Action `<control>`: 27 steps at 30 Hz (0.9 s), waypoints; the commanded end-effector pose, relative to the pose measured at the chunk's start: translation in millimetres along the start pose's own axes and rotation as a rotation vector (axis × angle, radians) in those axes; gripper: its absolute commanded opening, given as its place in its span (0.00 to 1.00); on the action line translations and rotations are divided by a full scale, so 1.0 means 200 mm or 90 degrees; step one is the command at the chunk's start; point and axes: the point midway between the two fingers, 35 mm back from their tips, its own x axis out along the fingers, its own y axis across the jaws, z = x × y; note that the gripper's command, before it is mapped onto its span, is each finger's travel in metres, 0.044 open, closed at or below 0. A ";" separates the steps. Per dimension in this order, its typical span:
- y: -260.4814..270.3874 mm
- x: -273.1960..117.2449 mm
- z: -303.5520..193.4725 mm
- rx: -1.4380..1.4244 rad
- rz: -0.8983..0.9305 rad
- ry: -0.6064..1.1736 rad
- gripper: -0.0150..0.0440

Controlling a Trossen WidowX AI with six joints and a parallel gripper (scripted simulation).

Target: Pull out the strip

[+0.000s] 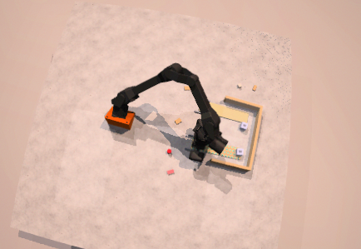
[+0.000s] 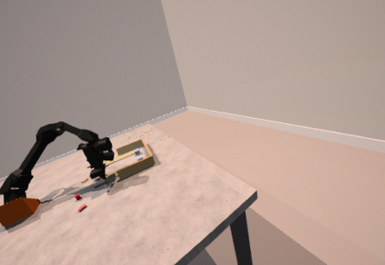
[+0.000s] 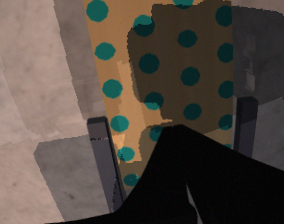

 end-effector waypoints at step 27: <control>0.00 0.02 0.00 0.003 0.001 -0.001 0.25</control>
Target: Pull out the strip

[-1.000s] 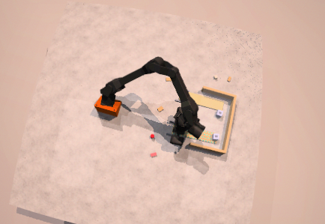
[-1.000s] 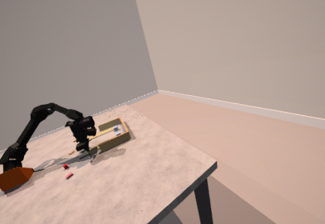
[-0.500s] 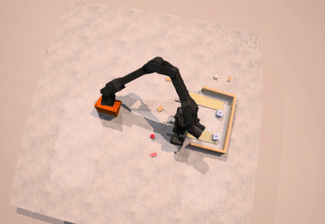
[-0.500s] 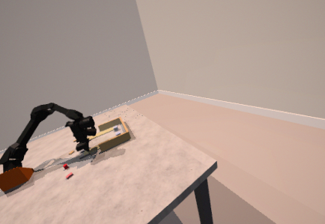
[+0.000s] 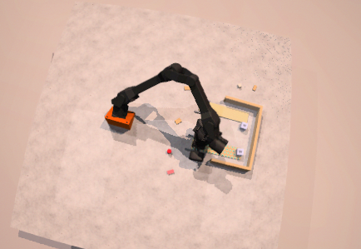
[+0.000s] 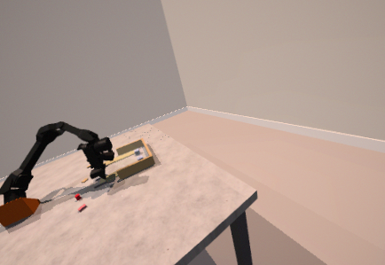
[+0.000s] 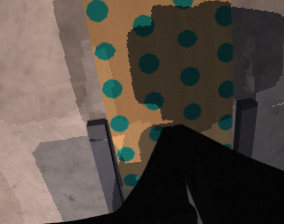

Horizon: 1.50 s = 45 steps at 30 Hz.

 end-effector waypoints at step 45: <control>0.00 0.02 -0.26 0.003 0.002 0.003 0.25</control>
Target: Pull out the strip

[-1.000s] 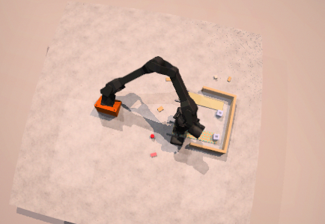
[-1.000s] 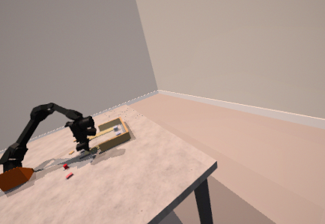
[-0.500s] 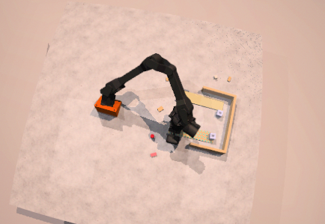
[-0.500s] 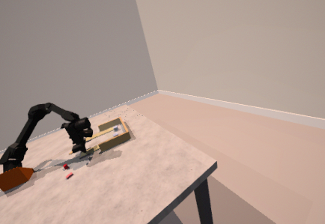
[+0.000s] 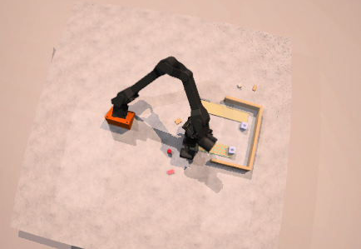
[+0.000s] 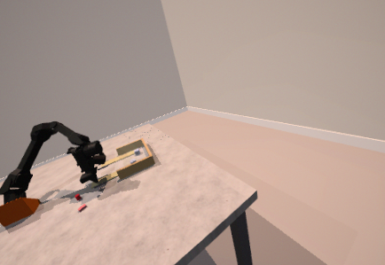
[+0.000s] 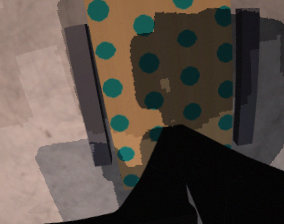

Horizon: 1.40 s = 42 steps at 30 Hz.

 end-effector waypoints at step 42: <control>0.01 0.02 -0.37 0.003 0.000 0.015 0.25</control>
